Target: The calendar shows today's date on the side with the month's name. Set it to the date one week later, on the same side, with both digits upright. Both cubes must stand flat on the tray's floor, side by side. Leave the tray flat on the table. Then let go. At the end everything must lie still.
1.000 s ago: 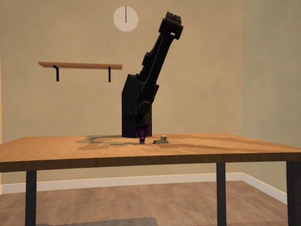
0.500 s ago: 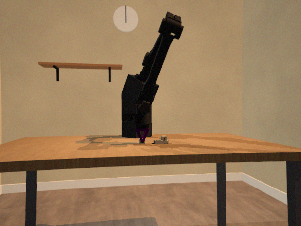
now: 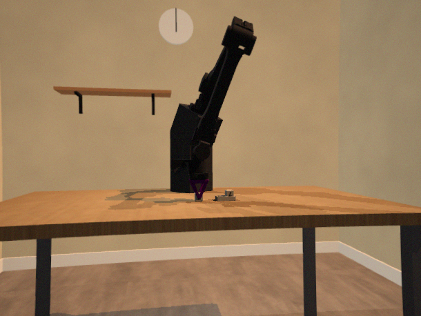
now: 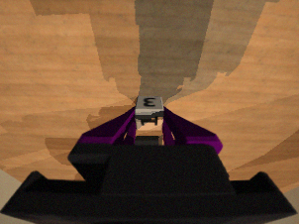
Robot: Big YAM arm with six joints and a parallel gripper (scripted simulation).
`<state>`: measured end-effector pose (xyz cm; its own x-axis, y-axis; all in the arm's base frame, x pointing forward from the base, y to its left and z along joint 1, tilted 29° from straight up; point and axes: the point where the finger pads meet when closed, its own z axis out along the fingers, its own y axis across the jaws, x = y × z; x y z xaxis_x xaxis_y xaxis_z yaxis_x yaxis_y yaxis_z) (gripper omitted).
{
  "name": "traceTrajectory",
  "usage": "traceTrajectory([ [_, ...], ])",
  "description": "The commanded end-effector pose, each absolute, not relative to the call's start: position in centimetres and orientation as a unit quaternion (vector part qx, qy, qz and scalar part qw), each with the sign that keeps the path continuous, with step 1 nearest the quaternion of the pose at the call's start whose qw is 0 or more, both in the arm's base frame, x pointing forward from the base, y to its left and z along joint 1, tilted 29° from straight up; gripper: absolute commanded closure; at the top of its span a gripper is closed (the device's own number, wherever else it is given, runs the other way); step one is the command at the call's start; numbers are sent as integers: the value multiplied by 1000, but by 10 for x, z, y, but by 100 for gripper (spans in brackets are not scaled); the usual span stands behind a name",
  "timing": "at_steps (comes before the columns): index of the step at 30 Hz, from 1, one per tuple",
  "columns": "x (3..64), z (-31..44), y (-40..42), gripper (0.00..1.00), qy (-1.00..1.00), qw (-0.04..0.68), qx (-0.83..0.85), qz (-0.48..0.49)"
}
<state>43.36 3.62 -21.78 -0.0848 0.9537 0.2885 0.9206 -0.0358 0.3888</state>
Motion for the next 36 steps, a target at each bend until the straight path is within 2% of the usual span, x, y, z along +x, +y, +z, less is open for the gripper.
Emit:
traceTrajectory([
  [1, 440, -219, 38, 74, 693, 38, 675, 251],
  [9, 440, -219, 38, 74, 693, 38, 675, 251],
  [13, 440, -219, 38, 67, 693, 38, 675, 251],
  [15, 440, -219, 38, 67, 693, 38, 675, 251],
  [19, 440, -219, 38, 59, 693, 39, 675, 251],
  [23, 440, -219, 38, 59, 693, 39, 674, 251],
  [24, 440, -219, 38, 55, 693, 39, 674, 251],
  [36, 448, -205, 34, 55, 692, 48, 672, 259],
])
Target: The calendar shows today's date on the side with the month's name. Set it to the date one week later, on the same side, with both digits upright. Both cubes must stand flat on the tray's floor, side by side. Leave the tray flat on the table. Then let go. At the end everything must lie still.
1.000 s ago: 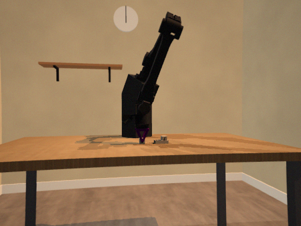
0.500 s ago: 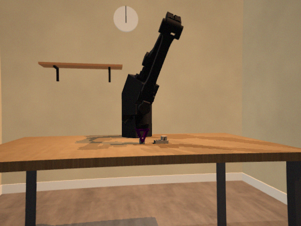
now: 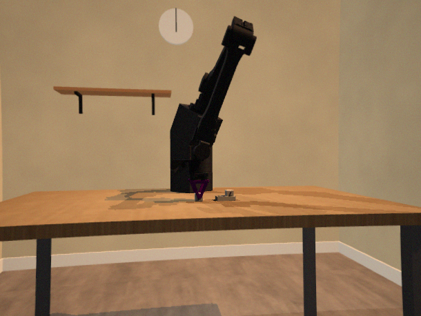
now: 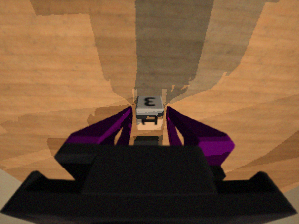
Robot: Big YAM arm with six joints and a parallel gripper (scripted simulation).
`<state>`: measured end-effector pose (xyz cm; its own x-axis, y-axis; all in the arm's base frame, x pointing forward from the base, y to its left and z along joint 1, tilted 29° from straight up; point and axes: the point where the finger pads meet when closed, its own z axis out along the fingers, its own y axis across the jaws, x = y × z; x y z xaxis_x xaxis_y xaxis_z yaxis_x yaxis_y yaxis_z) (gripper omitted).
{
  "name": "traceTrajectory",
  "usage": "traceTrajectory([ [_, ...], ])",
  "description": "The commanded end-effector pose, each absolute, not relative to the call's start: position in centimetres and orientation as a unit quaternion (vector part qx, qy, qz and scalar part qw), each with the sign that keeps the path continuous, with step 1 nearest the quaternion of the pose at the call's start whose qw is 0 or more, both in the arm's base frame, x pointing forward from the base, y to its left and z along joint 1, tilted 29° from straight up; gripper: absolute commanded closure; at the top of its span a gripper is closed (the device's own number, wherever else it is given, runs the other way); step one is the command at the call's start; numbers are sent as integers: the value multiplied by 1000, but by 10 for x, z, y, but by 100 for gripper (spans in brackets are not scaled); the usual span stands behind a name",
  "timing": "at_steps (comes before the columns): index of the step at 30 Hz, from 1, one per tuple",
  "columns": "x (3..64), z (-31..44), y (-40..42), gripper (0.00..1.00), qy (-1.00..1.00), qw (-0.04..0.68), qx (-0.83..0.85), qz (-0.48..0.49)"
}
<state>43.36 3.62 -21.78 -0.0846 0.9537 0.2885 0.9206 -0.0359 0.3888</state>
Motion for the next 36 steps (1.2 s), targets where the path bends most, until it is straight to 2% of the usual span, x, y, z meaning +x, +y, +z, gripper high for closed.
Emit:
traceTrajectory([
  [1, 448, -205, 34, 55, 692, 48, 672, 259],
  [17, 407, -152, 10, 55, 691, 39, 677, 249],
  [30, 400, -133, 8, 55, 695, 39, 673, 250],
  [31, 399, -134, 8, 0, 695, 38, 673, 249],
  [36, 397, -137, 8, 0, 693, 35, 676, 247],
])
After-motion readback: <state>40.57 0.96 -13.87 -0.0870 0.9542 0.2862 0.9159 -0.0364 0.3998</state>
